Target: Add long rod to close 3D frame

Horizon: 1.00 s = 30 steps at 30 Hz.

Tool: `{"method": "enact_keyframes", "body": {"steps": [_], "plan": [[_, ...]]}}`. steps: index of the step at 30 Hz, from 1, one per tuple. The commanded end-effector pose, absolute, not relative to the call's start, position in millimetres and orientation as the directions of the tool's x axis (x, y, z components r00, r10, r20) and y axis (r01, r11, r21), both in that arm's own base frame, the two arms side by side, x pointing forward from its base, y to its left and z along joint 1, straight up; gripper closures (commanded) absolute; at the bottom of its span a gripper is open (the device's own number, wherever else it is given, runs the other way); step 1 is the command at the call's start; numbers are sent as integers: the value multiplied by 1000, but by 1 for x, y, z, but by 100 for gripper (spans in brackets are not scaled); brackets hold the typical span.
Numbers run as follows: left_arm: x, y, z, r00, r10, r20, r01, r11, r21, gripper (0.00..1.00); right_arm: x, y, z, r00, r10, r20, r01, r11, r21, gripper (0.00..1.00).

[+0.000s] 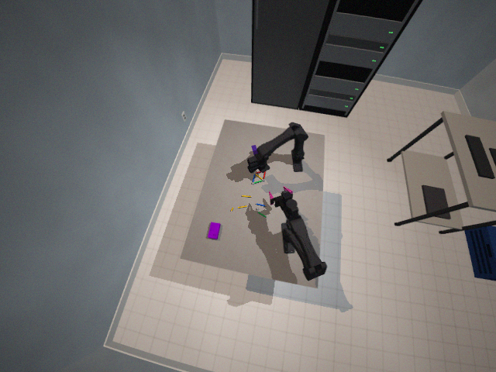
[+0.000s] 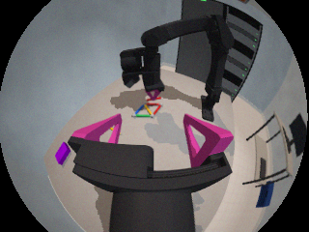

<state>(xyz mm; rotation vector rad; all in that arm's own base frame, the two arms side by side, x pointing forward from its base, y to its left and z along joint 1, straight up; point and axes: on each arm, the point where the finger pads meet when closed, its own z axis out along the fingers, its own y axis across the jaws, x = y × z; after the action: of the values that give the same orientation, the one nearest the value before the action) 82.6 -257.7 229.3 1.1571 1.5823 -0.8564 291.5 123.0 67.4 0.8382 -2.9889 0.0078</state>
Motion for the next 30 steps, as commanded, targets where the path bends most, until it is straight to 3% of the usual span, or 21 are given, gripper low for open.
{"method": "enact_keyframes", "body": {"steps": [1,10,17,30], "plan": [[80,-256,238,-80,248,-966,954,301,-2,0,293,127,81,-862,-506,-9,-506,862,-3,100],[80,-256,238,-80,248,-966,954,301,-2,0,297,123,87,-878,-478,0,-478,878,-1,100],[81,-257,236,-81,257,-963,954,300,0,0,297,124,89,-985,-172,5,-172,985,3,100],[81,-257,236,-81,257,-963,954,300,0,0,302,125,91,-998,-64,-11,-64,998,7,100]]}}
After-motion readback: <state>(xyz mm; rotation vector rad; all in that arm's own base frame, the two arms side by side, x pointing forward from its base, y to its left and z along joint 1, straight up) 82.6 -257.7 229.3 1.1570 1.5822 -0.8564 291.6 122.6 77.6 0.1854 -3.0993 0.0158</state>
